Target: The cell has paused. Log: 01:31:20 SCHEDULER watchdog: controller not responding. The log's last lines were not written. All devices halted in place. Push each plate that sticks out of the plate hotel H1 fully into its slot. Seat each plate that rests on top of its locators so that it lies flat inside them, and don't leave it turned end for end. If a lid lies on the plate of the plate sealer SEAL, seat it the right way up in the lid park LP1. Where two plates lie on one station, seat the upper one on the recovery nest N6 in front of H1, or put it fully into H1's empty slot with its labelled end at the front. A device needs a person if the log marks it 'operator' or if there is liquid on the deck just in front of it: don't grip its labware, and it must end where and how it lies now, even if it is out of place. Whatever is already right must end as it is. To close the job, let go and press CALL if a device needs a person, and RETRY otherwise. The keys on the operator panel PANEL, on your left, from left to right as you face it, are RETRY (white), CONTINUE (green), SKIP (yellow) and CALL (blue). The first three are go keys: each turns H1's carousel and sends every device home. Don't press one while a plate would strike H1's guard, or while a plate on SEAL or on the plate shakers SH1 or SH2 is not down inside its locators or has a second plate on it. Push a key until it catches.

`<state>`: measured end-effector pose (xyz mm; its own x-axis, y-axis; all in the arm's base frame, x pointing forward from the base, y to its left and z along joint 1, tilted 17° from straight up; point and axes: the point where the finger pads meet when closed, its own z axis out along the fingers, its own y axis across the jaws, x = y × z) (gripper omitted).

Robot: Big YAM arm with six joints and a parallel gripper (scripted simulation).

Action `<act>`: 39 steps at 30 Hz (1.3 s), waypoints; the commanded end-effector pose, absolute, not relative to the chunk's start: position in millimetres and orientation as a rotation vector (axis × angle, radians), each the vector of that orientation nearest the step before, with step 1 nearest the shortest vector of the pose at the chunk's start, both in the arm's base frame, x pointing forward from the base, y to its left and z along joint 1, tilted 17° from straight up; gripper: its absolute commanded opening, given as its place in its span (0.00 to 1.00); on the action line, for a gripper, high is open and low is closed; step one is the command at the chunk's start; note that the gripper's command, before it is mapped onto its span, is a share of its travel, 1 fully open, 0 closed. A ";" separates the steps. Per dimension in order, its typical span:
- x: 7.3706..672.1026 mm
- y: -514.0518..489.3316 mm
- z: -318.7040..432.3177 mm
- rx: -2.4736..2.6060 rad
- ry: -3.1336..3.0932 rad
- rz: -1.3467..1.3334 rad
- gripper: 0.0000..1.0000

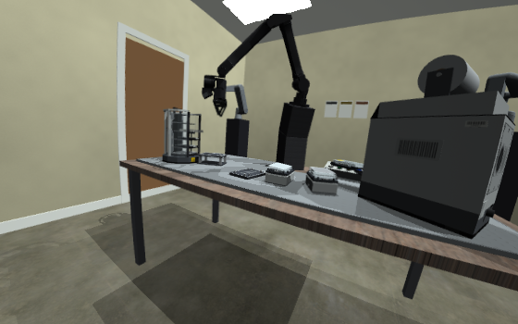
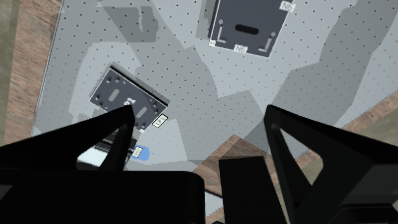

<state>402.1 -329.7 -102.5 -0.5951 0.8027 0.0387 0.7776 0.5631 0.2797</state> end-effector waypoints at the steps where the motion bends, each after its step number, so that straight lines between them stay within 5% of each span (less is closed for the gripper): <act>1: 403.0 -358.3 -103.5 1.345 2.682 0.404 1.00; 39: 362.5 -412.0 -115.8 1.340 2.541 0.244 1.00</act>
